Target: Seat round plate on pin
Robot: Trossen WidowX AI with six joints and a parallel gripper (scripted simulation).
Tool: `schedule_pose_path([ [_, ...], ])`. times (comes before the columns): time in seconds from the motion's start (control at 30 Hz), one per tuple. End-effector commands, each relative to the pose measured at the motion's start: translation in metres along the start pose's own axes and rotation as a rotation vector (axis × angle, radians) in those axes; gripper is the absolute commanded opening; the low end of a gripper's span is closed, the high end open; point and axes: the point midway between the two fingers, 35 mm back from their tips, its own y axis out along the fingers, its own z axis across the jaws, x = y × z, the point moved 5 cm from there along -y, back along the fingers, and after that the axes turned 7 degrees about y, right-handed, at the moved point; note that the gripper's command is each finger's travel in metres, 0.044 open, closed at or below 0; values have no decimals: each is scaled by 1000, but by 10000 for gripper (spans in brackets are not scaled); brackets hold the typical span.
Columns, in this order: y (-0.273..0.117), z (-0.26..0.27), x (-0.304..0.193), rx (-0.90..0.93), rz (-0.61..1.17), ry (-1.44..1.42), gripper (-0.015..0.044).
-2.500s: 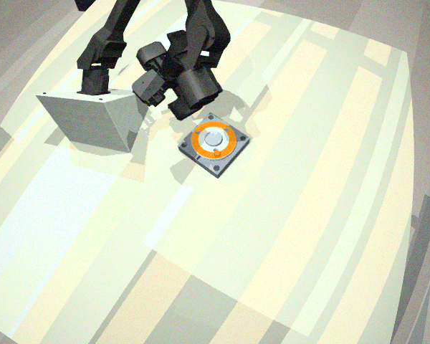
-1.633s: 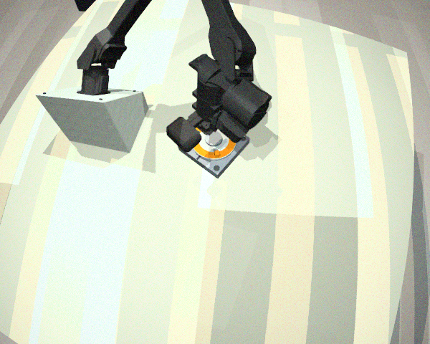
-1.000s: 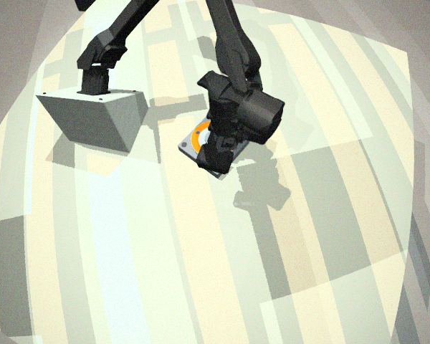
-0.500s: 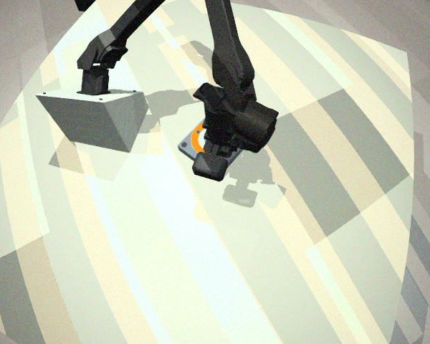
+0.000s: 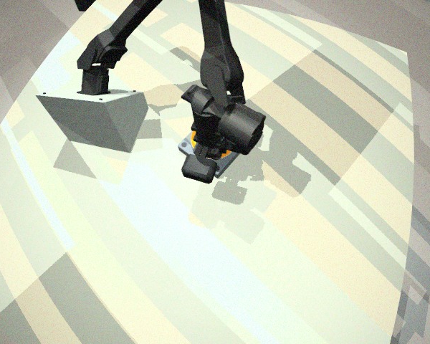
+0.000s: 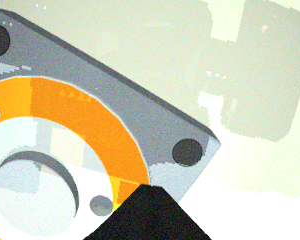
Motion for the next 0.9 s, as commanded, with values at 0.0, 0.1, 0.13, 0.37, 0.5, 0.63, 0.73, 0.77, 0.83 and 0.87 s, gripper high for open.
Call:
schedule_pose_path([
  [0.0,0,-3,-7,-4,5,0,0],
  [0.1,0,-4,-10,-4,6,0,0],
  [0.13,0,-4,-11,-4,6,0,0],
  [0.37,-1,-4,-15,-4,6,1,0],
  [0.5,-1,-5,-17,-4,6,1,0],
  [0.63,-1,-5,-19,-4,6,1,0],
  [0.73,-4,-5,-19,-4,6,1,0],
  [0.77,-8,-5,-19,-5,5,1,0],
  [0.83,-18,-5,-18,-6,5,1,0],
  [0.87,-24,-5,-18,-6,5,1,0],
])
